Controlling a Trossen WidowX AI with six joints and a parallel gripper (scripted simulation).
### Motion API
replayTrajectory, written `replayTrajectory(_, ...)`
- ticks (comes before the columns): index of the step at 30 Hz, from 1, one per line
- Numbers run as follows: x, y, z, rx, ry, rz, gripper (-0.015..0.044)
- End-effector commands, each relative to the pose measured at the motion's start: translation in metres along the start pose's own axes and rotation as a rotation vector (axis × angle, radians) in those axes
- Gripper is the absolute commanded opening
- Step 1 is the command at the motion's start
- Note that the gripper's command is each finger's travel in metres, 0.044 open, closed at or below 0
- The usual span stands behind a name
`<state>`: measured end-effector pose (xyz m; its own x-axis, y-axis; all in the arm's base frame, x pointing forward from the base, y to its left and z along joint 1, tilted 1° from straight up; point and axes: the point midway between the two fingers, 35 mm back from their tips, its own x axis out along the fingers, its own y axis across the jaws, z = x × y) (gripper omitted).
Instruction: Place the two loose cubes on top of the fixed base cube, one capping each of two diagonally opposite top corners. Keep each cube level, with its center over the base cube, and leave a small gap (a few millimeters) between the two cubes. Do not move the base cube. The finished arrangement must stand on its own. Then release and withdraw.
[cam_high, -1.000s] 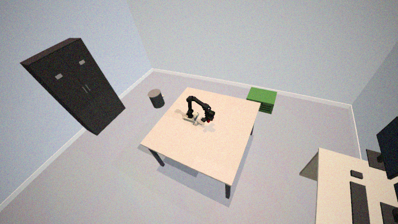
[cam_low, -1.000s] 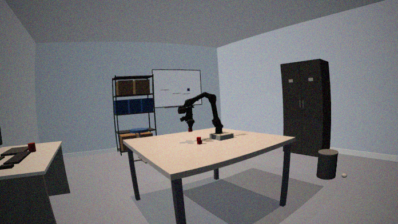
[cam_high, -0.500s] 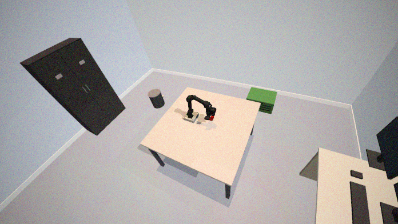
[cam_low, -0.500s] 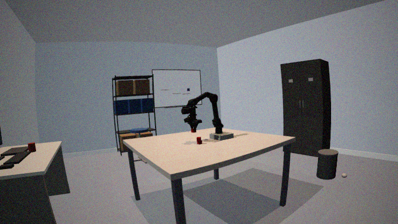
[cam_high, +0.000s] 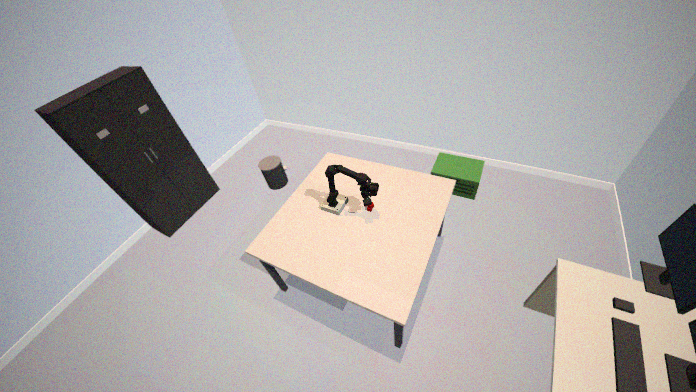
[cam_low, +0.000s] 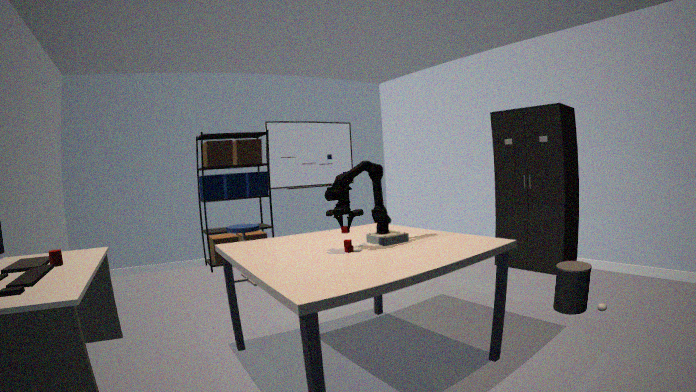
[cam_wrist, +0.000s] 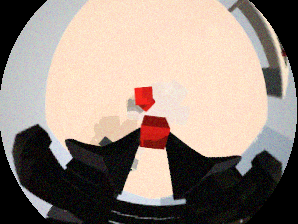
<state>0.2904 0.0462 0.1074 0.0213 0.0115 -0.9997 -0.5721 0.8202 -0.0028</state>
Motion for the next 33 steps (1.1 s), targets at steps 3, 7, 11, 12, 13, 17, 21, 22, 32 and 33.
replayTrajectory(3, 0.001, 0.018, 0.003, -0.203, -0.004, 0.003, 0.0105)
replayTrajectory(7, 0.001, 0.019, 0.003, -0.209, -0.004, 0.003, 0.0105)
replayTrajectory(11, 0.003, 0.019, 0.003, -0.209, -0.004, 0.003, 0.0105)
replayTrajectory(12, 0.006, 0.019, 0.003, -0.21, -0.004, 0.003, 0.0105)
replayTrajectory(13, 0.009, 0.019, 0.003, -0.21, -0.004, 0.003, 0.0105)
replayTrajectory(17, 0.021, 0.02, 0.002, -0.213, -0.004, 0.003, 0.0105)
replayTrajectory(21, 0.031, 0.02, 0.002, -0.215, -0.004, 0.003, 0.0105)
replayTrajectory(22, 0.032, 0.02, 0.002, -0.215, -0.004, 0.003, 0.0105)
replayTrajectory(32, 0.032, 0.02, 0.002, -0.215, -0.004, 0.003, 0.0105)
replayTrajectory(33, 0.032, 0.02, 0.002, -0.215, -0.004, 0.003, 0.0105)
